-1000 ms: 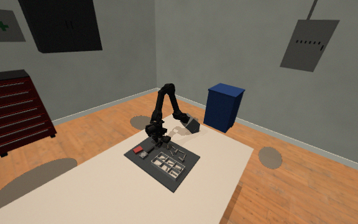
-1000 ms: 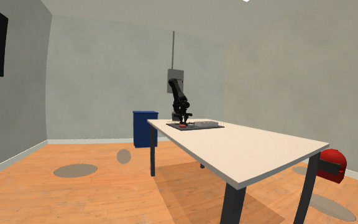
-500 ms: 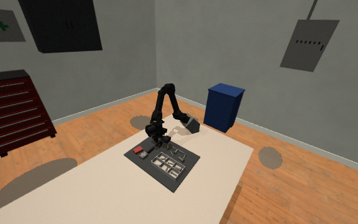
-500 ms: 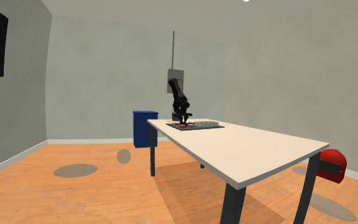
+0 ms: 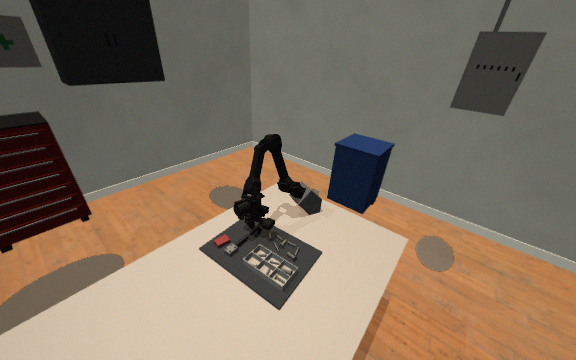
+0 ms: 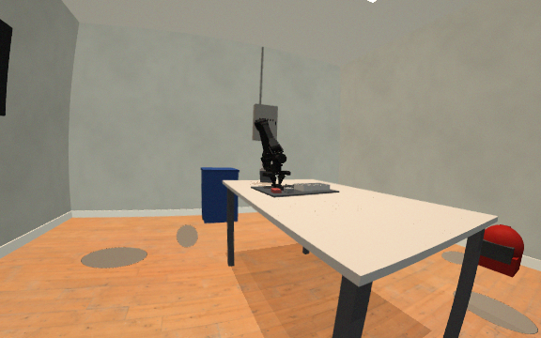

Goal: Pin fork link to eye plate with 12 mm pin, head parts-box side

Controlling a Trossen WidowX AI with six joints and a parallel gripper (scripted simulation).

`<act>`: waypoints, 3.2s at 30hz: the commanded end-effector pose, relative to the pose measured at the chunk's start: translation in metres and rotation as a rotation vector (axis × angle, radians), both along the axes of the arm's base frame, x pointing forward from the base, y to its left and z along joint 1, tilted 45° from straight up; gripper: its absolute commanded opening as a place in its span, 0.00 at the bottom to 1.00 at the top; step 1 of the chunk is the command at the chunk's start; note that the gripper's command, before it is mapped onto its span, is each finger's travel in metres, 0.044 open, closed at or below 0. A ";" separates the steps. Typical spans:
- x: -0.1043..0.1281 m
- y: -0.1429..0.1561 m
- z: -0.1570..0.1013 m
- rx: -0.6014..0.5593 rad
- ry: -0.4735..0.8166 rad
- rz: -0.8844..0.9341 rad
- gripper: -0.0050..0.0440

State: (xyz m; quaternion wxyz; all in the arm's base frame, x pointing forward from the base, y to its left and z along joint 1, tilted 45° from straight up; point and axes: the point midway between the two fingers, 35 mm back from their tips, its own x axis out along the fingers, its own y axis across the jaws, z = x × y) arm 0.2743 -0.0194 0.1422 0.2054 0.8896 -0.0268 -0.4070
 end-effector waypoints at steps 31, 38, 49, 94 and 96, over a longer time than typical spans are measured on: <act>0.000 -0.009 0.001 -0.016 -0.004 -0.026 0.36; 0.000 -0.009 0.001 -0.016 -0.004 -0.026 0.36; 0.000 -0.008 0.001 -0.016 -0.004 -0.025 0.36; 0.000 -0.009 0.001 0.067 -0.033 -0.115 0.36; 0.000 -0.009 0.001 0.067 -0.033 -0.115 0.36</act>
